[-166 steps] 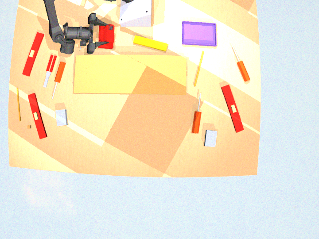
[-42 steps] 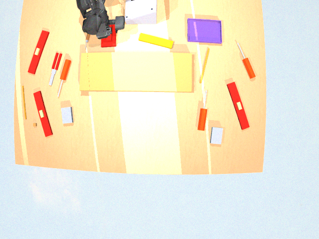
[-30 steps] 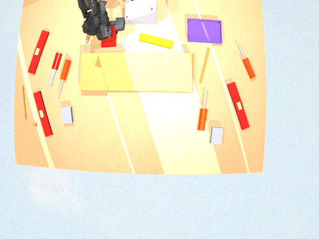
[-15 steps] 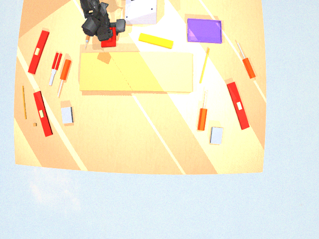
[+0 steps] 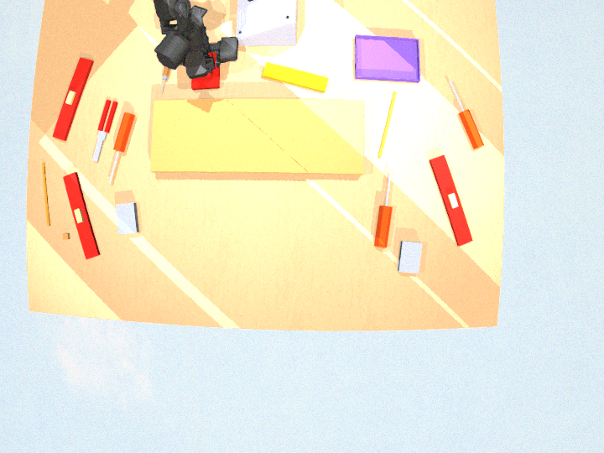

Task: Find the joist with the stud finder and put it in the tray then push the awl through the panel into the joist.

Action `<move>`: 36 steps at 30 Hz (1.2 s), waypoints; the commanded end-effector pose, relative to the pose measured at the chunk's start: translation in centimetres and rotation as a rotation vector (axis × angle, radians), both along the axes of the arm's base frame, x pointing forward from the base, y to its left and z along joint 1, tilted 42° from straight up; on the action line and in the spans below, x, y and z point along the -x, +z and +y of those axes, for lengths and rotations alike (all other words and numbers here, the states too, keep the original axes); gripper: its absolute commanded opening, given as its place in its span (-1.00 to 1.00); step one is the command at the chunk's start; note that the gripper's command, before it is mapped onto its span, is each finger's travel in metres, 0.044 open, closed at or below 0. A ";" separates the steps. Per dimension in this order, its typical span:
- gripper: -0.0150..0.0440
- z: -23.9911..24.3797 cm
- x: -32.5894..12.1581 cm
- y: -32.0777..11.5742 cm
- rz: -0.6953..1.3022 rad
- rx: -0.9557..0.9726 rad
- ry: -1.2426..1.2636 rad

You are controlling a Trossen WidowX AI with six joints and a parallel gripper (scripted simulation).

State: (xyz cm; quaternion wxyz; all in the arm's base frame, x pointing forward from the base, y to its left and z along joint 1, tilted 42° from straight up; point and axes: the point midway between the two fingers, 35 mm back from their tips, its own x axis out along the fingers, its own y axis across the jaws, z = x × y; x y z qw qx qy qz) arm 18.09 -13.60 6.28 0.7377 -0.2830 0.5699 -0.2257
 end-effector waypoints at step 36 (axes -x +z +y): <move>-0.49 3.4 -0.8 2.9 0.009 -0.029 0.000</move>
